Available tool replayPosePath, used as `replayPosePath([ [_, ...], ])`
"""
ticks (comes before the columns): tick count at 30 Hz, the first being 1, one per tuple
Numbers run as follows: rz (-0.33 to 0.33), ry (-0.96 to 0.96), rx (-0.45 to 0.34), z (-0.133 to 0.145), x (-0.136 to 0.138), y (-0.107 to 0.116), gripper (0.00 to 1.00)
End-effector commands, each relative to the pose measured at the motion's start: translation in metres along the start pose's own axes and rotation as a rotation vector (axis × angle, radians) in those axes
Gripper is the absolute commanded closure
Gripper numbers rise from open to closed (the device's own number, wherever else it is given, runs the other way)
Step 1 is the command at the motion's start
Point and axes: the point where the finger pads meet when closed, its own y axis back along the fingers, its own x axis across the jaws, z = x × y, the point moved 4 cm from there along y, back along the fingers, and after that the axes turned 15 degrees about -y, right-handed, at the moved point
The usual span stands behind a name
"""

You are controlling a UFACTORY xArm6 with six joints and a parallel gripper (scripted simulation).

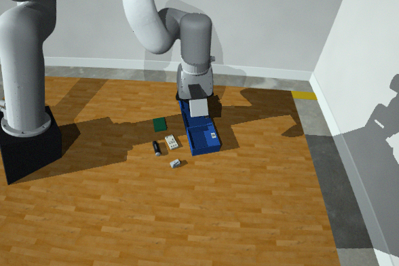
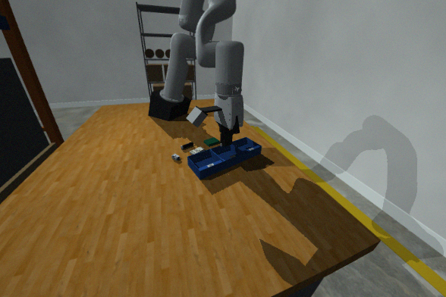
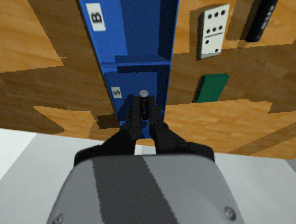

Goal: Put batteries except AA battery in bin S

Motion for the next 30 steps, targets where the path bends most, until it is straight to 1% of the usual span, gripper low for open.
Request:
replayPosePath([
  [1, 0.0, 0.011, 0.003, 0.006, -0.005, 0.0, 1.0],
  [14, 0.0, 0.011, 0.003, 0.002, -0.003, 0.0, 1.0],
  [30, 0.0, 0.01, 0.003, 0.001, -0.003, -0.03, 1.0],
])
